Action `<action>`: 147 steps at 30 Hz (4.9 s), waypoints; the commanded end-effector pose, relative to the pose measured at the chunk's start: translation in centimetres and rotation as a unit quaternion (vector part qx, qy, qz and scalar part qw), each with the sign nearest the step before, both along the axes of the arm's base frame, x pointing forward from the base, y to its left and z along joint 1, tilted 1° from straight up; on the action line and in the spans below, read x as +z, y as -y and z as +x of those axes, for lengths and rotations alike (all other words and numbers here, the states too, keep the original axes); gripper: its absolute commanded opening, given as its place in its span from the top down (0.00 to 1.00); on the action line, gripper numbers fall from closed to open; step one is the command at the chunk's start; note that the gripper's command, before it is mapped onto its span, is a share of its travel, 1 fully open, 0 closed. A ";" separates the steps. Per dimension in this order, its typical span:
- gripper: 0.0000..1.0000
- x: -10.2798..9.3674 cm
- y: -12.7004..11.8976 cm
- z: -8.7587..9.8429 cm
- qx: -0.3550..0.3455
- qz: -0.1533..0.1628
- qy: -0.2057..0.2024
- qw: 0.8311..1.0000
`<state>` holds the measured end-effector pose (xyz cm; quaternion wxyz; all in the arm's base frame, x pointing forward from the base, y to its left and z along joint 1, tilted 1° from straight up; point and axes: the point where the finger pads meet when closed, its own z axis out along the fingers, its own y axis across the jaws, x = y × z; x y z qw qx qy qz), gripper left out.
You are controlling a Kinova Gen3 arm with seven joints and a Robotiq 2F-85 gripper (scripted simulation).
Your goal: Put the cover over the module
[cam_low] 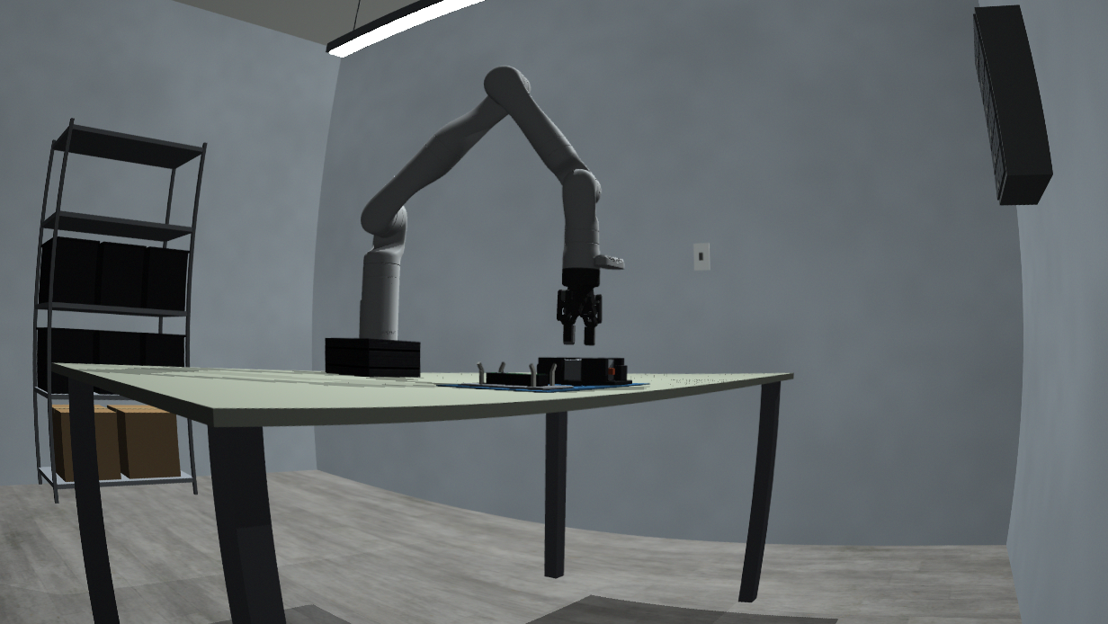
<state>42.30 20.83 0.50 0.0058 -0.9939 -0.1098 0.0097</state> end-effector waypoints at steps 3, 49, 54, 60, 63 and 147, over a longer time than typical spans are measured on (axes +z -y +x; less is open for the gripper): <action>0.00 0.1 0.0 0.1 0.000 0.000 0.001 1.000; 0.00 -5.6 -0.2 0.4 -0.001 0.003 0.007 1.000; 0.00 -5.5 -0.2 0.5 -0.001 0.003 0.007 1.000; 0.00 -5.5 -0.2 0.4 -0.001 0.003 0.007 1.000; 0.00 -5.5 -0.2 0.4 -0.001 0.003 0.007 1.000; 1.00 -5.4 -0.2 0.5 -0.001 0.003 0.007 1.000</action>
